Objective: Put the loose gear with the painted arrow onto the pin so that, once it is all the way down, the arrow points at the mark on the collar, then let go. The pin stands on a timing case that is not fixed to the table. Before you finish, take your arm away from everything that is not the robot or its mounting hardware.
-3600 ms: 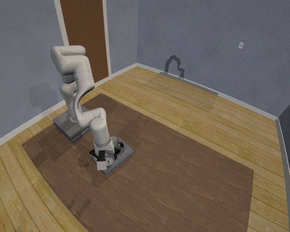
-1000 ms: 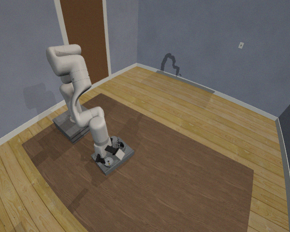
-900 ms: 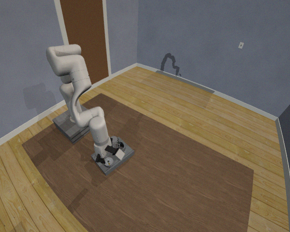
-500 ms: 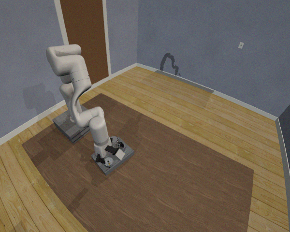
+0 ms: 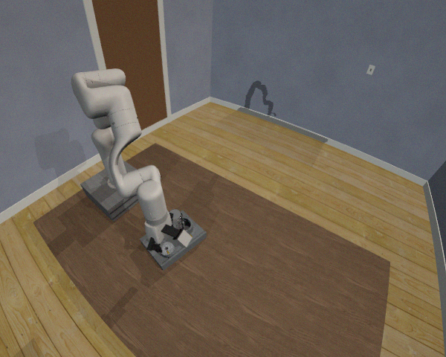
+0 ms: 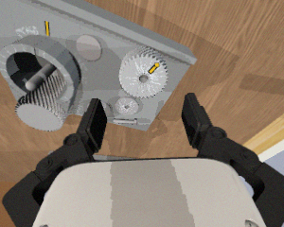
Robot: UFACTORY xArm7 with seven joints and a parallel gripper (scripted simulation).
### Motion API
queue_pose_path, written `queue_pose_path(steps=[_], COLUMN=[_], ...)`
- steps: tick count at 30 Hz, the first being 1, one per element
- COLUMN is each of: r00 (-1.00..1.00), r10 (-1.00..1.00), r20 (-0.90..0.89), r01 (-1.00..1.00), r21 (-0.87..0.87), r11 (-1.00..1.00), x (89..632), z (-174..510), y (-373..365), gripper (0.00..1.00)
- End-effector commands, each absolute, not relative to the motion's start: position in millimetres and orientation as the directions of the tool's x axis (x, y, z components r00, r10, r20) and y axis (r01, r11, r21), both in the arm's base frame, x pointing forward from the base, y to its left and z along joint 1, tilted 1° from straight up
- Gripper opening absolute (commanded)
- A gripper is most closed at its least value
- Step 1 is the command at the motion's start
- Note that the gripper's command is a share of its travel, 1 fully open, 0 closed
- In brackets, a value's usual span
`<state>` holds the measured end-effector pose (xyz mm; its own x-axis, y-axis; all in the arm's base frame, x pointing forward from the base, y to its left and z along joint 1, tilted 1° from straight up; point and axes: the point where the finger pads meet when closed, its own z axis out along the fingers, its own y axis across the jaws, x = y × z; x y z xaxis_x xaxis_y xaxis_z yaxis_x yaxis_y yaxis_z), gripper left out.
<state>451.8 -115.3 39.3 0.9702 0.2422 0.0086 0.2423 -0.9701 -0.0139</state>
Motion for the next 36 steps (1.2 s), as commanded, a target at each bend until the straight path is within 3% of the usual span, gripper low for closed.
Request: queue_pose_path(steps=[1,36], r00=[0.970,0.970], r10=[0.242,0.242], r20=[0.013,0.013], r01=[0.242,0.242], r21=[-0.012,-0.012], r11=[-0.970,-0.970], x=[453.4,453.6], z=[36.3,6.1], y=[-115.8,-116.3], gripper=[0.93,0.93])
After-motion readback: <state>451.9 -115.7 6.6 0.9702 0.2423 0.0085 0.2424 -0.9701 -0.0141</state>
